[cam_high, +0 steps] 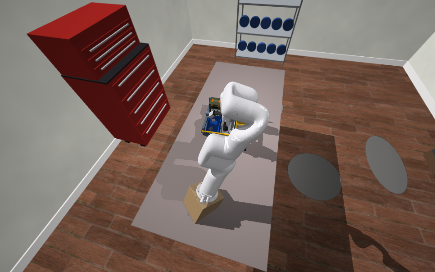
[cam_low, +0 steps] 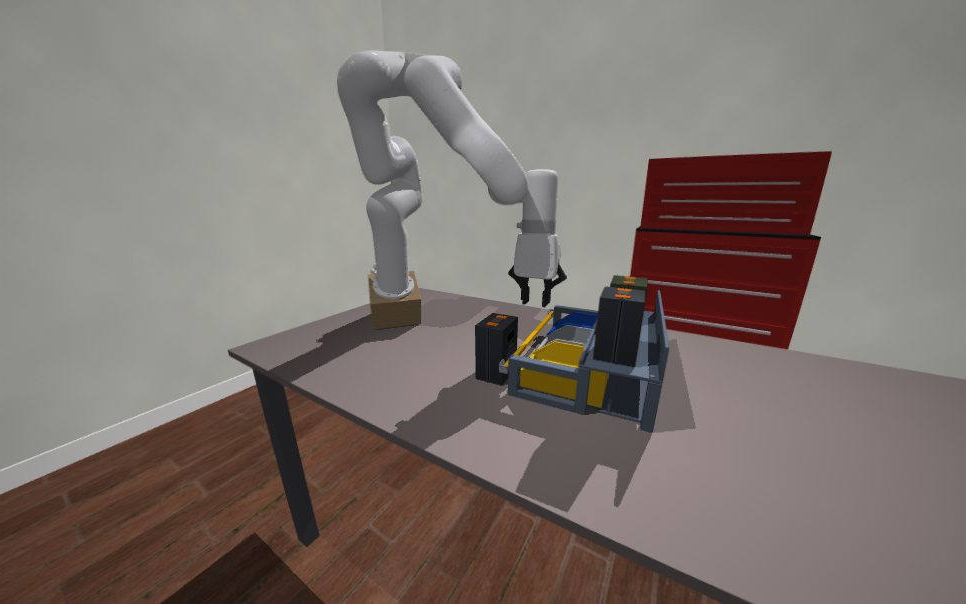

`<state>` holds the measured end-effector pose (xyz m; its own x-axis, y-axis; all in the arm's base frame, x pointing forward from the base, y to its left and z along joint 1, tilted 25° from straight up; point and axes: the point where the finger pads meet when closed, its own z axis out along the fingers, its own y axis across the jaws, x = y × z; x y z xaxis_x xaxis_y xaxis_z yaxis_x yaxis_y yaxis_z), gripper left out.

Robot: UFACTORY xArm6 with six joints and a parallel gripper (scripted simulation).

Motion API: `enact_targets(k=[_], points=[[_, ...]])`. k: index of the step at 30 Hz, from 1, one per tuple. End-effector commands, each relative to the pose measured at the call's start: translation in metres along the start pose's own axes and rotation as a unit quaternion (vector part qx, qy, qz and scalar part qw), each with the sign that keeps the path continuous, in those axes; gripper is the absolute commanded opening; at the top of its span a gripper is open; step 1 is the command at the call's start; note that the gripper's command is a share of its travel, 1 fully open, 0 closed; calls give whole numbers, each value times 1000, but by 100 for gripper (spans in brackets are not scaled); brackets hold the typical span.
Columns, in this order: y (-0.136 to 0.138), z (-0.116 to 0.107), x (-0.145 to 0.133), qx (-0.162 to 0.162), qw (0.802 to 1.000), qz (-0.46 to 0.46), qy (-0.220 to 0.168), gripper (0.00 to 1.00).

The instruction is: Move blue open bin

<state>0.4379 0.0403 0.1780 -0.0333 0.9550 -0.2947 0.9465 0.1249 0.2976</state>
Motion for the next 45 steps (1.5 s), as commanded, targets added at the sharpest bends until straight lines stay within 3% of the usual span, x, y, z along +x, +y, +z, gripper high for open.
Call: enact_targets(k=[1,21,26,38,43,45], points=[[1,-1,0,-2,1000,0,0,47],[1,-1,0,-2,1000,0,0,47],[2,29,0,-2,1000,0,0,47],[2,29,0,-2,1000,0,0,47],[2,73,0,-2,1000,0,0,47],[2,73,0,-2,1000,0,0,47]])
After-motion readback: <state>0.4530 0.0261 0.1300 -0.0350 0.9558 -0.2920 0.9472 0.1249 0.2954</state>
